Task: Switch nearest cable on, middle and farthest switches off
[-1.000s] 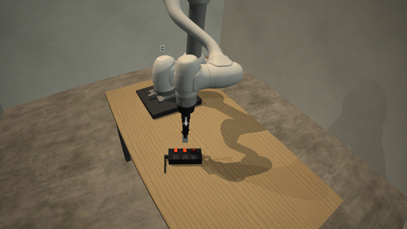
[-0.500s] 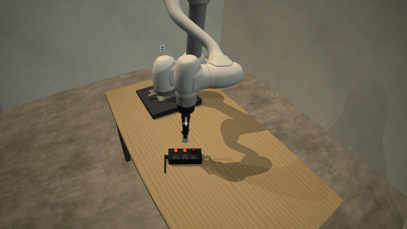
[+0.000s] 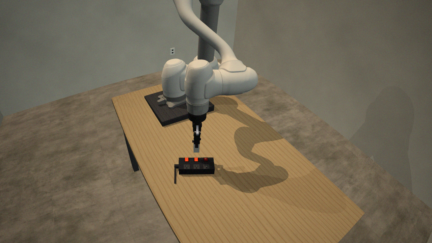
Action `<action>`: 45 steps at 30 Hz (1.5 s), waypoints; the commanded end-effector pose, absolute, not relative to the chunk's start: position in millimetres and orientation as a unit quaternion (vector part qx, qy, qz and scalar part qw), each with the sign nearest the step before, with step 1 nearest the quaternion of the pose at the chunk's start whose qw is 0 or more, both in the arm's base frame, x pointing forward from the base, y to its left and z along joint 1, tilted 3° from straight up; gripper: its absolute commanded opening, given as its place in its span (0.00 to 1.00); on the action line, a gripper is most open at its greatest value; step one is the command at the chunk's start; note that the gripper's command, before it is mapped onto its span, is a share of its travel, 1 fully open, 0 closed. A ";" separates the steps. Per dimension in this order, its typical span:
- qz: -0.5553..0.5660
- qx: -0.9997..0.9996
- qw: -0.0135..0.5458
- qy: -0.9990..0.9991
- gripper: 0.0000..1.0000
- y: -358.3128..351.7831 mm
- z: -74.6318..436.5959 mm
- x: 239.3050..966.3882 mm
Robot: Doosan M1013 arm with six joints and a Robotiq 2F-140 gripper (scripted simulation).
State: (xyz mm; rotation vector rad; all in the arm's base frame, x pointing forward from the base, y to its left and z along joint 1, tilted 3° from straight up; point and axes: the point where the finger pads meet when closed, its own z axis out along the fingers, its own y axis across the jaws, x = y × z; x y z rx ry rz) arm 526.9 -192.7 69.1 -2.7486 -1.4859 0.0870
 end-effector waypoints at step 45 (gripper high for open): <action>0.028 -0.879 0.008 -0.475 0.00 -194.7 32.2 525.8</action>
